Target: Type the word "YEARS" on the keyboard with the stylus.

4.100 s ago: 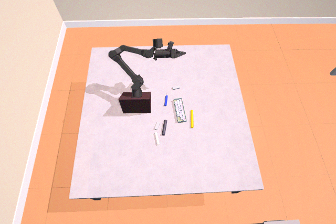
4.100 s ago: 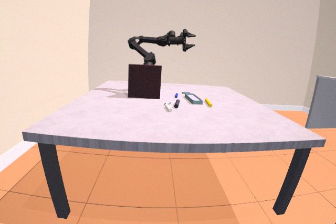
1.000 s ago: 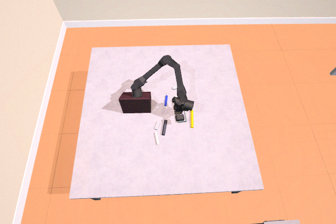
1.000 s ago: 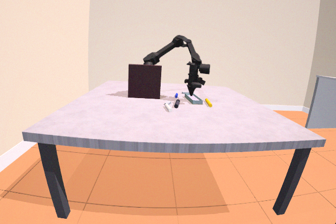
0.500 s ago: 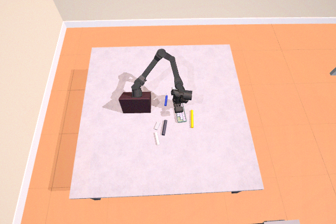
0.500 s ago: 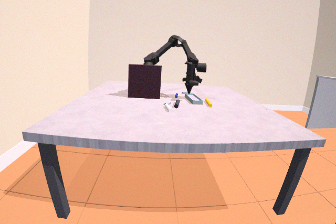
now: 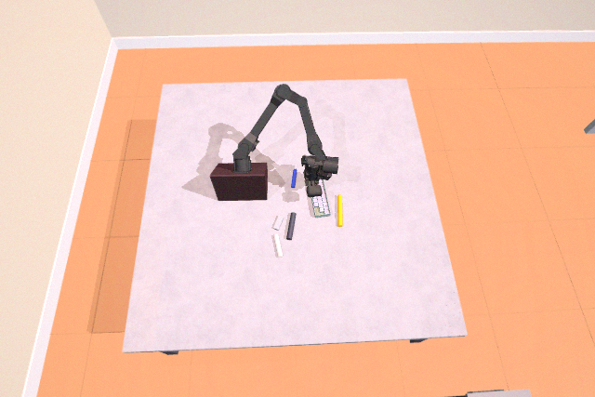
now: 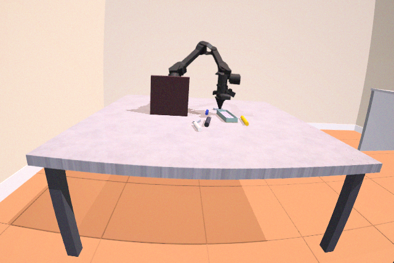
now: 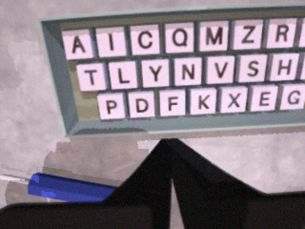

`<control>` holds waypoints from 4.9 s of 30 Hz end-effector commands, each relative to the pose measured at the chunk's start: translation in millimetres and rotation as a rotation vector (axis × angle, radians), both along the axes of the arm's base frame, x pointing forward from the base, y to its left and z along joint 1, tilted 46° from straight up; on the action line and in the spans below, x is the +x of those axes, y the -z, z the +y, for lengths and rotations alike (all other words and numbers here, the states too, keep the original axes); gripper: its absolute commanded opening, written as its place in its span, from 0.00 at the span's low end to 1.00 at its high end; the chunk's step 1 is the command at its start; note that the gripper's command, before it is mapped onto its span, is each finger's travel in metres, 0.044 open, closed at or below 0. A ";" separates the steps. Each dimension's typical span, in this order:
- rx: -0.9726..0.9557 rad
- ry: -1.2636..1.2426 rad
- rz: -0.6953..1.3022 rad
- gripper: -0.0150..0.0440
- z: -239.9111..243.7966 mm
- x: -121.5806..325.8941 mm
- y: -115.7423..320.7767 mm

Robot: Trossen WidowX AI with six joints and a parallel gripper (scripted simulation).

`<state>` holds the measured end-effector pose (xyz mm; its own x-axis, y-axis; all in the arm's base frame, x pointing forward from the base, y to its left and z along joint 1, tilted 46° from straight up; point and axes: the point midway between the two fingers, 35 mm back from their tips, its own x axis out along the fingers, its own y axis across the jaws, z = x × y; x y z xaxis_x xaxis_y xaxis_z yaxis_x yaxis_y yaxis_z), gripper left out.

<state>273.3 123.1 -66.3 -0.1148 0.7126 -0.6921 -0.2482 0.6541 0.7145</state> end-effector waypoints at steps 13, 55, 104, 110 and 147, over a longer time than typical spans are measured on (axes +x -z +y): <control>0.003 0.015 -0.012 0.25 -37.4 9.5 -35.8; 0.581 -0.592 -1.118 0.51 14.4 -76.3 -51.8; 0.582 -0.591 -1.118 0.51 32.7 -78.0 -33.9; 0.582 -0.591 -1.118 0.51 36.2 -78.3 -31.3; 0.583 -0.590 -1.117 0.51 55.3 -82.0 -13.4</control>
